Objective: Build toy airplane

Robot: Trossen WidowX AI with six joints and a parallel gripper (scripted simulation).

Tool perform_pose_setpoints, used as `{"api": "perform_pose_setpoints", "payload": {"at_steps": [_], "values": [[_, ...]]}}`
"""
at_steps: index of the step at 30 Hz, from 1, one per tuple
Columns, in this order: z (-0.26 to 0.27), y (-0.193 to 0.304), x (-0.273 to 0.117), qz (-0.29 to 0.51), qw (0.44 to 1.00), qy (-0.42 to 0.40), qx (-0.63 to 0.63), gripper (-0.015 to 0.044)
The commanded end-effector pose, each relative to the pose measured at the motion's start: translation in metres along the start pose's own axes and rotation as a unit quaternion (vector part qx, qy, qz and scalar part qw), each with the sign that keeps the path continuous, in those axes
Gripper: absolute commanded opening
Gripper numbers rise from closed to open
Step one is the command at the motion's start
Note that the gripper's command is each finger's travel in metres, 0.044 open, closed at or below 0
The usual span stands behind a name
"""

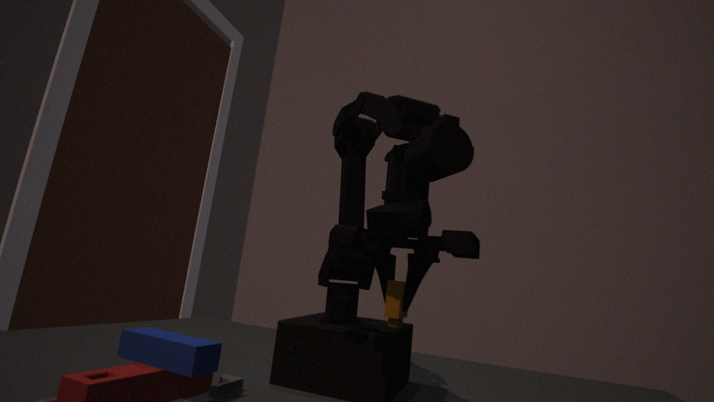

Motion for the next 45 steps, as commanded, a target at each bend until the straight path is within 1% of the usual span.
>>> {"api": "perform_pose_setpoints", "payload": {"at_steps": [1,24,45], "values": [[-0.001,0.001,-0.008,-0.003,1.0,-0.001,0.003,0.0],[-0.019,-0.045,-0.006,-0.004,1.0,-0.001,0.005,0.0],[-0.047,-0.084,0.002,-0.001,1.0,-0.001,0.015,0.0]]}}
Point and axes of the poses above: the point midway between the two fingers, 35 mm back from their tips, its own x axis out along the fingers, its own z axis across the jaws, y = z × x, the point moved 4 cm from there along -x, back along the fingers, and after that the axes turned 3 degrees about x, right-handed, at the moved point
